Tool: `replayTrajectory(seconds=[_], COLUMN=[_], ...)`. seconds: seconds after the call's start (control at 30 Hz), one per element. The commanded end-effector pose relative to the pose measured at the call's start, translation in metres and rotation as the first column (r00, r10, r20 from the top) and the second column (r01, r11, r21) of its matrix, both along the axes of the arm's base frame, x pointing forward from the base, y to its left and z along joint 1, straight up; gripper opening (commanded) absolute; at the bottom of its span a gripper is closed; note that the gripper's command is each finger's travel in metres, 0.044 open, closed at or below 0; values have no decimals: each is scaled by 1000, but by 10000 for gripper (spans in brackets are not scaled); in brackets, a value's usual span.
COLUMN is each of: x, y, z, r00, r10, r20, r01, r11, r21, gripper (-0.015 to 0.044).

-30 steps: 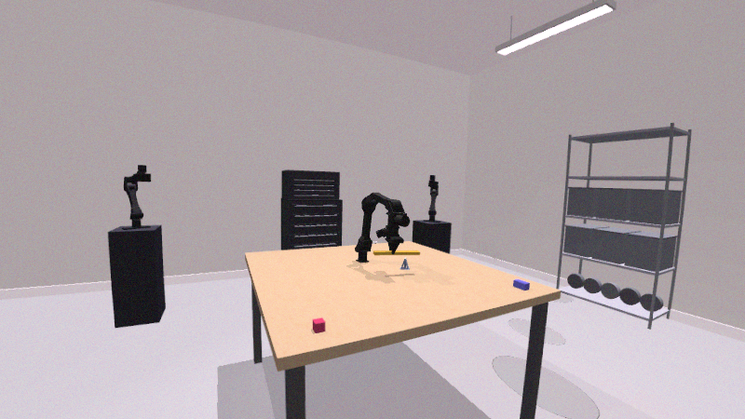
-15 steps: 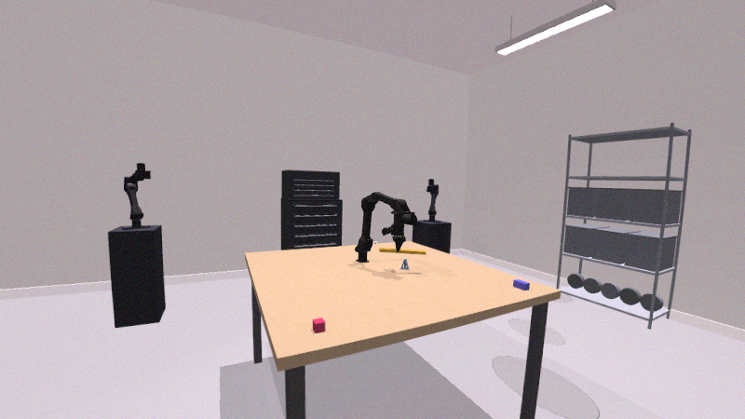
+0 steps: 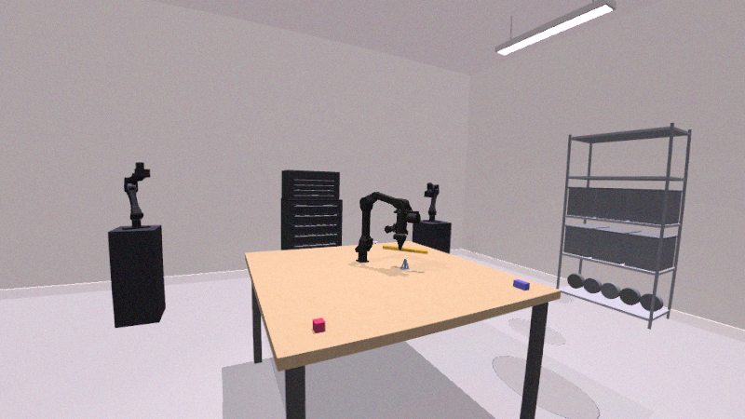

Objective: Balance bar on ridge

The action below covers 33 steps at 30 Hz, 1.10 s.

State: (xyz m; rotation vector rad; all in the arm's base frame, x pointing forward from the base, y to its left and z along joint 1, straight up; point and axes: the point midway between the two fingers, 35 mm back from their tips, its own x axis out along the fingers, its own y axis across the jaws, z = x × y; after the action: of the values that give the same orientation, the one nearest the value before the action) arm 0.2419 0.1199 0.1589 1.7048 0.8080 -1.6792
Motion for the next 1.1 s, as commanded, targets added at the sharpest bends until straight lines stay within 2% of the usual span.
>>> replayTrajectory(seconds=[0.0,1.07], x=[-12,-20], y=[10,18], z=[3,-39], r00=[998,996], r10=[-55,-85], r20=[13,12], r01=[55,85], r11=[998,996], r21=[7,9], gripper=[0,0])
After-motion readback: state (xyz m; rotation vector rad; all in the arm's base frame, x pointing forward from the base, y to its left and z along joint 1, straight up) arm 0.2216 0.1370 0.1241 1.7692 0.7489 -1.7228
